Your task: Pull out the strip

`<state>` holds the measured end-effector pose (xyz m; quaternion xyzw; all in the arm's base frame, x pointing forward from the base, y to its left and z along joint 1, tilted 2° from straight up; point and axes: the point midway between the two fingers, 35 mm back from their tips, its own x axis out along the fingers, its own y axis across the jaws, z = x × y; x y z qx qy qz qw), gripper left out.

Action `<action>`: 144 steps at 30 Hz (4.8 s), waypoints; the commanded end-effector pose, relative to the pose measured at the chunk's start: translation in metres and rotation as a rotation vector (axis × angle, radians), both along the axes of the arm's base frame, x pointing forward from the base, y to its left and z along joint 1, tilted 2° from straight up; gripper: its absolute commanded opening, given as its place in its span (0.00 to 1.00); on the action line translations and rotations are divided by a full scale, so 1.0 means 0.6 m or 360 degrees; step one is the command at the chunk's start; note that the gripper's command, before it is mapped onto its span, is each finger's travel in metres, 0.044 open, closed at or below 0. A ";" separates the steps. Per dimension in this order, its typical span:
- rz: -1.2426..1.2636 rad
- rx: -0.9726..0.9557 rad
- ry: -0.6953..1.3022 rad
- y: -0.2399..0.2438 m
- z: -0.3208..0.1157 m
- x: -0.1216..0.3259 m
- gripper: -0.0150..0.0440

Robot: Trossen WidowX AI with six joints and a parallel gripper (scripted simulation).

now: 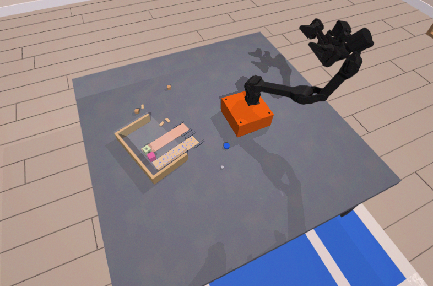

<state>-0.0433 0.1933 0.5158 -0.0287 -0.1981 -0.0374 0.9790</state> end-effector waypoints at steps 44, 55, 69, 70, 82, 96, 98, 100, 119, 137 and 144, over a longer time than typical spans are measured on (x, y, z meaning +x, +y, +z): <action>0.0333 0.0046 0.1618 -0.246 -0.647 0.604 0.93; 0.0325 -0.0064 0.1883 -0.246 -0.675 0.631 0.71; 0.0472 -0.0458 0.2922 -0.262 -0.806 0.700 0.25; 0.0495 -0.0483 0.2995 -0.264 -0.816 0.702 0.25; 0.0532 -0.0516 0.3100 -0.268 -0.841 0.709 0.25; 0.0532 -0.0516 0.3100 -0.268 -0.879 0.713 0.25; 0.0532 -0.0516 0.3100 -0.268 -0.885 0.713 0.25; 0.0532 -0.0516 0.3100 -0.268 -0.890 0.713 0.25; 0.0532 -0.0516 0.3100 -0.267 -0.942 0.714 0.25; 0.0532 -0.0516 0.3100 -0.267 -0.949 0.714 0.25; 0.0532 -0.0516 0.3100 -0.267 -0.950 0.714 0.25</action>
